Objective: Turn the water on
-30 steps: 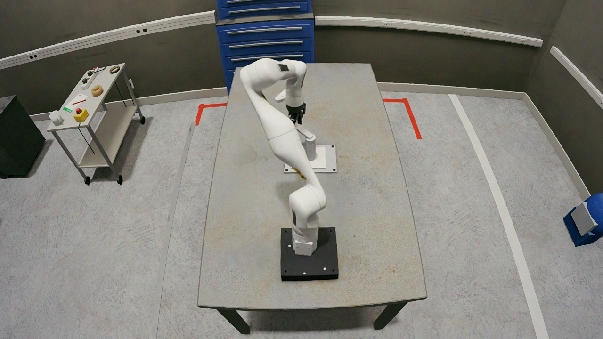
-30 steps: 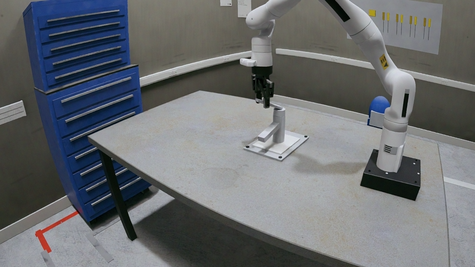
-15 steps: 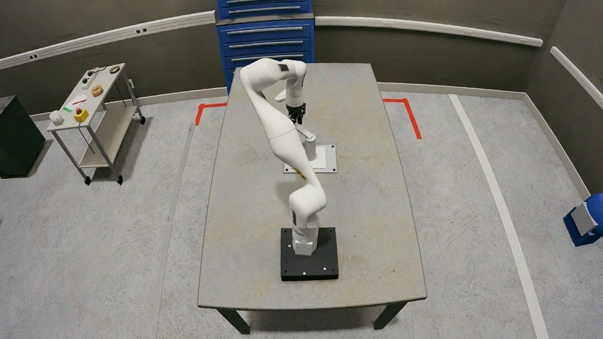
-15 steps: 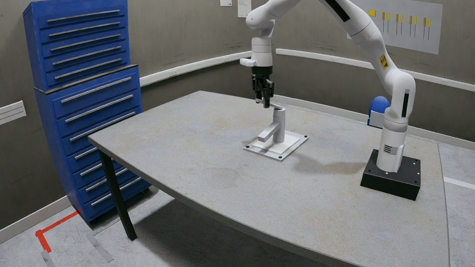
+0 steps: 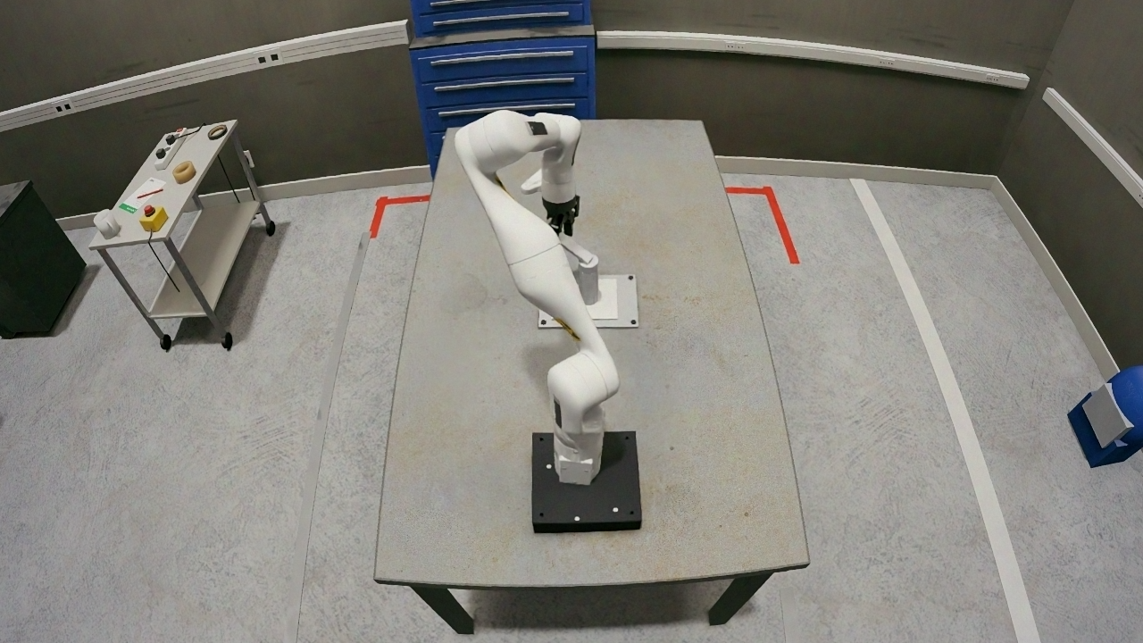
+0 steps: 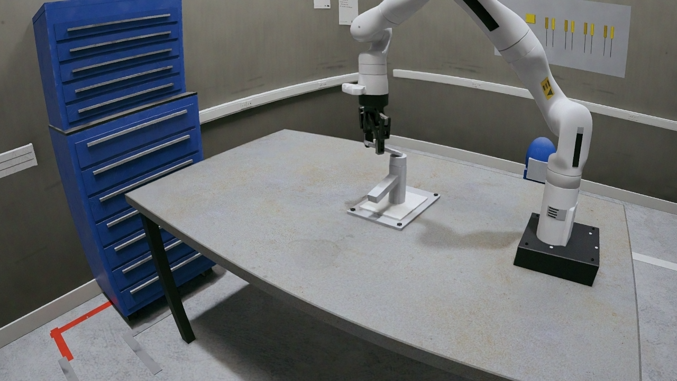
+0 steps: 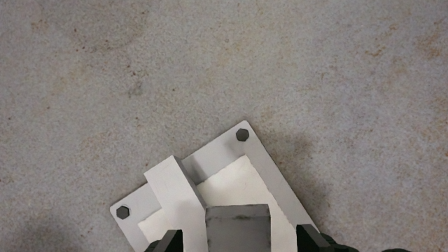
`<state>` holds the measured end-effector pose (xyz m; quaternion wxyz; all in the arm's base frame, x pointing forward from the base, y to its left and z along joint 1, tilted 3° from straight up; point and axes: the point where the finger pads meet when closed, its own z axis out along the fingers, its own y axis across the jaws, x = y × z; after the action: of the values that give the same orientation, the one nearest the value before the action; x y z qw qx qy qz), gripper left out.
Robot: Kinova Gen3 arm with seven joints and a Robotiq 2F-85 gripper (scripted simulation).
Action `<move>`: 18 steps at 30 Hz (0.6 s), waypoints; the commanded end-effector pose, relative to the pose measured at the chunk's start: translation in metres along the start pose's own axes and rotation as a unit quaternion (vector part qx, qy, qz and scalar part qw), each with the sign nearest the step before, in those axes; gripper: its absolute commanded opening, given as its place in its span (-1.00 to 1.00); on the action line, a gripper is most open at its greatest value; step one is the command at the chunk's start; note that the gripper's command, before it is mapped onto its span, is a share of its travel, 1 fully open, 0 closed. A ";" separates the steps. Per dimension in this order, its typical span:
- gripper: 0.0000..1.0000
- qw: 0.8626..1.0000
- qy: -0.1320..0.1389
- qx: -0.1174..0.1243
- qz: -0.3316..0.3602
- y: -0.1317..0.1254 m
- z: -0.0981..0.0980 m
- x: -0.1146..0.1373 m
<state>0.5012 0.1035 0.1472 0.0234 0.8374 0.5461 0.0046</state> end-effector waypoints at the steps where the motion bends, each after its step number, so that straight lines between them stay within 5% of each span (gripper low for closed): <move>1: 0.37 1.000 0.001 -0.001 0.000 0.000 -0.001 0.000; 18: 0.37 1.000 0.001 -0.001 0.000 0.000 -0.012 0.000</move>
<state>0.5000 0.1026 0.1555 0.0234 0.8379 0.5453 0.0024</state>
